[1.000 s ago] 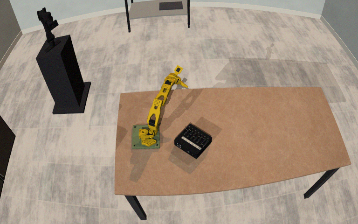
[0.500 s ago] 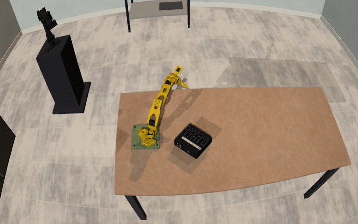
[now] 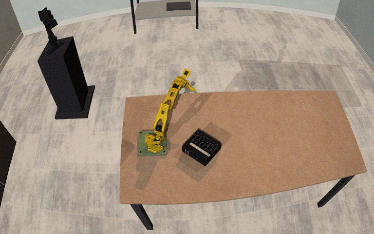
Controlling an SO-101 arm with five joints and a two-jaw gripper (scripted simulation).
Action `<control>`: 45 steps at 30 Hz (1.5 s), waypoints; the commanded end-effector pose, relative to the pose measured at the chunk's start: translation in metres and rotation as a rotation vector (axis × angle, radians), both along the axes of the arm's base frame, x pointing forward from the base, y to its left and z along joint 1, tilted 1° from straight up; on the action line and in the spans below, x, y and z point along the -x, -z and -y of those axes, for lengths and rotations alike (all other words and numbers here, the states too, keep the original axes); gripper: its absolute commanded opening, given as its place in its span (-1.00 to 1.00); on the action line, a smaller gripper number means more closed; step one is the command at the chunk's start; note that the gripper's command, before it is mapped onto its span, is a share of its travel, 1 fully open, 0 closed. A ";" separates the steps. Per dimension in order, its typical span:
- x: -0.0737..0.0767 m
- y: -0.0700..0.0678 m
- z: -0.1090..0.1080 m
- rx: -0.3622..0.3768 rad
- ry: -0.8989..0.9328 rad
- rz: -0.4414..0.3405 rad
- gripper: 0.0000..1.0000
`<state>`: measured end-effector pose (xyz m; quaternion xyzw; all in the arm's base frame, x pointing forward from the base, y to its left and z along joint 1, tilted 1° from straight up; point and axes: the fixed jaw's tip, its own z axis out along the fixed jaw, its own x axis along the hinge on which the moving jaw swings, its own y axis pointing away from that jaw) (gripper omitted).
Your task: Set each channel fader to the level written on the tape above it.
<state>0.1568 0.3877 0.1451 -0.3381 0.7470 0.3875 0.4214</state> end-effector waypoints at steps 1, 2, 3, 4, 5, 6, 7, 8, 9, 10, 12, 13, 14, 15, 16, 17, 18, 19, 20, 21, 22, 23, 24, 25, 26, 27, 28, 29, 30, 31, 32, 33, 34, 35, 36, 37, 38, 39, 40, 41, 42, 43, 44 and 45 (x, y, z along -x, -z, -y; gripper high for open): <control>0.000 -0.003 0.000 -0.007 0.000 0.002 1.00; 0.000 -0.003 0.000 -0.007 0.000 0.002 1.00; 0.000 -0.003 0.000 -0.007 0.000 0.002 1.00; 0.000 -0.003 0.000 -0.007 0.000 0.002 1.00; 0.000 -0.003 0.000 -0.007 0.000 0.002 1.00; 0.000 -0.003 0.000 -0.007 0.000 0.002 1.00; 0.000 -0.003 0.000 -0.007 0.000 0.002 1.00; 0.000 -0.003 0.000 -0.007 0.000 0.002 1.00; 0.000 -0.003 0.000 -0.007 0.000 0.002 1.00; 0.000 -0.003 0.000 -0.007 0.000 0.002 1.00; 0.000 -0.003 0.000 -0.007 0.000 0.002 1.00; 0.000 -0.003 0.000 -0.007 0.000 0.002 1.00; 0.000 -0.003 0.000 -0.007 0.000 0.002 -1.00; 0.000 -0.003 0.000 -0.007 0.000 0.002 -1.00; 0.000 -0.003 0.000 -0.007 0.000 0.002 -1.00; 0.000 -0.003 0.000 -0.007 0.000 0.002 -1.00; 0.000 -0.003 0.001 -0.006 0.000 0.002 -1.00; 0.000 -0.003 0.001 -0.006 0.000 0.003 -1.00; 0.000 -0.003 0.001 -0.006 0.000 0.003 -1.00; 0.000 -0.003 0.001 -0.005 0.000 0.004 -1.00; 0.000 -0.003 0.001 -0.004 0.000 0.005 -1.00; 0.000 -0.003 0.001 -0.004 0.000 0.006 -1.00; -0.001 -0.003 0.001 -0.003 0.000 0.008 -1.00; -0.001 -0.003 0.001 -0.001 0.000 0.010 -1.00; -0.001 -0.003 0.001 0.000 0.000 0.012 -1.00; -0.002 -0.003 0.002 0.002 0.000 0.014 -1.00; -0.002 -0.003 0.002 0.004 0.000 0.017 -1.00; -0.002 -0.003 0.002 0.004 0.000 0.017 -1.00; -0.002 -0.003 0.002 0.004 0.000 0.017 -1.00; -0.003 -0.003 0.002 0.006 0.000 0.020 -1.00; -0.003 -0.003 0.003 0.008 0.000 0.023 -1.00; -0.004 -0.003 0.003 0.011 0.000 0.027 -1.00; -0.004 -0.003 0.003 0.014 0.000 0.031 -1.00; -0.005 -0.003 0.004 0.017 0.000 0.035 -1.00; -0.006 -0.003 0.004 0.021 0.000 0.040 -1.00; -0.007 -0.003 0.005 0.025 0.000 0.046 -1.00; -0.007 -0.003 0.006 0.029 0.000 0.051 -1.00; -0.008 -0.003 0.006 0.033 0.000 0.058 -1.00; -0.009 -0.003 0.007 0.038 0.000 0.064 -1.00; -0.010 -0.003 0.008 0.044 0.000 0.071 -1.00; -0.012 -0.003 0.009 0.049 0.000 0.079 -1.00; -0.013 -0.002 0.010 0.056 -0.001 0.087 -1.00; -0.014 -0.002 0.011 0.062 -0.001 0.095 -1.00; -0.016 -0.002 0.012 0.069 -0.001 0.104 -1.00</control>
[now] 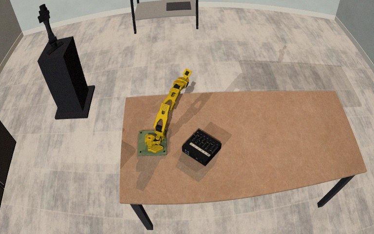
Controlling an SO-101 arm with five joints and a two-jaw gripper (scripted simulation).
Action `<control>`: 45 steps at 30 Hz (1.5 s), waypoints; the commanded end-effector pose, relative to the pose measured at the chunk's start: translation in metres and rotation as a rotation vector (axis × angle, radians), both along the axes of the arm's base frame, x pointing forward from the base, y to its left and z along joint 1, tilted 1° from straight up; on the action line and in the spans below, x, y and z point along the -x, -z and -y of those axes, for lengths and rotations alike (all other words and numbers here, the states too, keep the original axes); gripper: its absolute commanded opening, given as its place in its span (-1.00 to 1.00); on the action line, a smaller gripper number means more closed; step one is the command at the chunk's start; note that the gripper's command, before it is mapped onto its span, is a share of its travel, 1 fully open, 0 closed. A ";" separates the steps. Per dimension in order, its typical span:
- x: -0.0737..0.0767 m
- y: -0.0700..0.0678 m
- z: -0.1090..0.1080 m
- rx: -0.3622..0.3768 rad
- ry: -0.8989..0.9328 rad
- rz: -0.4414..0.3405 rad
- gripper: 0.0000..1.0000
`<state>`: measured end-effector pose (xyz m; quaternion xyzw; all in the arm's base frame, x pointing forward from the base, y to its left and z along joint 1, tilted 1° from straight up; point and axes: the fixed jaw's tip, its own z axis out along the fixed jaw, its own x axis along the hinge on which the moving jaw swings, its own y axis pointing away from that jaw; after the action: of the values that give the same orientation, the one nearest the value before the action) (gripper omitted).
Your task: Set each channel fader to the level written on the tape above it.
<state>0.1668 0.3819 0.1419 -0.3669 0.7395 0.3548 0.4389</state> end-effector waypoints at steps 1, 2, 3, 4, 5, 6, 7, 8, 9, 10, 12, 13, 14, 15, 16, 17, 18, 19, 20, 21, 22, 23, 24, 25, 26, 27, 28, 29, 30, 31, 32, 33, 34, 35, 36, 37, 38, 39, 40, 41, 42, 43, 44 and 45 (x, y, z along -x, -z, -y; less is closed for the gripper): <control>-0.005 -0.006 0.006 0.013 0.006 0.028 -1.00; -0.005 -0.006 0.006 0.013 0.006 0.028 -1.00; -0.007 -0.006 0.007 0.020 0.005 0.037 -1.00; -0.008 -0.005 0.008 0.028 0.005 0.047 -1.00; -0.010 -0.005 0.009 0.036 0.005 0.057 -1.00; -0.012 -0.005 0.011 0.045 0.004 0.068 -1.00; -0.013 -0.005 0.012 0.054 0.004 0.079 -1.00; -0.015 -0.005 0.013 0.063 0.003 0.091 -1.00; -0.017 -0.005 0.015 0.073 0.003 0.103 -1.00; -0.019 -0.005 0.017 0.084 0.002 0.116 -1.00; -0.023 -0.005 0.020 0.106 0.000 0.142 -1.00; -0.025 -0.005 0.022 0.118 -0.001 0.156 -1.00; -0.027 -0.005 0.024 0.131 -0.002 0.170 -1.00; -0.030 -0.005 0.026 0.144 -0.003 0.184 -1.00; -0.032 -0.005 0.028 0.158 -0.005 0.199 -1.00; -0.034 -0.005 0.030 0.172 -0.006 0.215 -1.00; -0.034 -0.005 0.030 0.172 -0.006 0.215 -1.00; -0.034 -0.005 0.030 0.172 -0.006 0.215 -1.00; -0.037 -0.004 0.033 0.186 -0.008 0.230 -1.00; -0.039 -0.004 0.035 0.201 -0.010 0.246 -1.00; -0.041 -0.004 0.037 0.217 -0.012 0.262 -1.00; -0.044 -0.004 0.040 0.233 -0.015 0.279 -1.00; -0.046 -0.004 0.043 0.250 -0.017 0.296 -1.00; -0.049 -0.004 0.046 0.267 -0.020 0.313 -1.00; -0.052 -0.004 0.049 0.285 -0.023 0.330 -1.00; -0.054 -0.004 0.052 0.304 -0.026 0.348 -1.00; -0.057 -0.004 0.055 0.323 -0.030 0.365 -1.00; -0.060 -0.003 0.058 0.342 -0.034 0.383 -1.00; -0.062 -0.003 0.061 0.362 -0.038 0.401 -1.00; -0.065 -0.003 0.065 0.383 -0.043 0.419 -1.00; -0.068 -0.003 0.068 0.404 -0.048 0.437 -1.00; -0.070 -0.003 0.072 0.426 -0.053 0.456 -1.00; -0.073 -0.003 0.076 0.448 -0.059 0.474 -1.00; -0.073 -0.003 0.076 0.448 -0.059 0.474 -1.00; -0.073 -0.003 0.076 0.448 -0.059 0.474 -1.00; -0.076 -0.003 0.080 0.470 -0.065 0.493 -1.00; -0.079 -0.003 0.084 0.493 -0.071 0.511 -1.00; -0.081 -0.002 0.088 0.517 -0.078 0.529 -1.00; -0.084 -0.002 0.092 0.541 -0.086 0.548 -1.00; -0.086 -0.002 0.096 0.565 -0.094 0.566 -1.00; -0.089 -0.002 0.101 0.590 -0.102 0.584 -1.00; -0.091 -0.002 0.105 0.616 -0.111 0.603 -1.00; -0.094 -0.002 0.110 0.641 -0.121 0.621 -1.00; -0.096 -0.002 0.115 0.667 -0.131 0.639 -1.00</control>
<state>0.2567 0.2840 0.1406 -0.6035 0.6362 0.0294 0.4797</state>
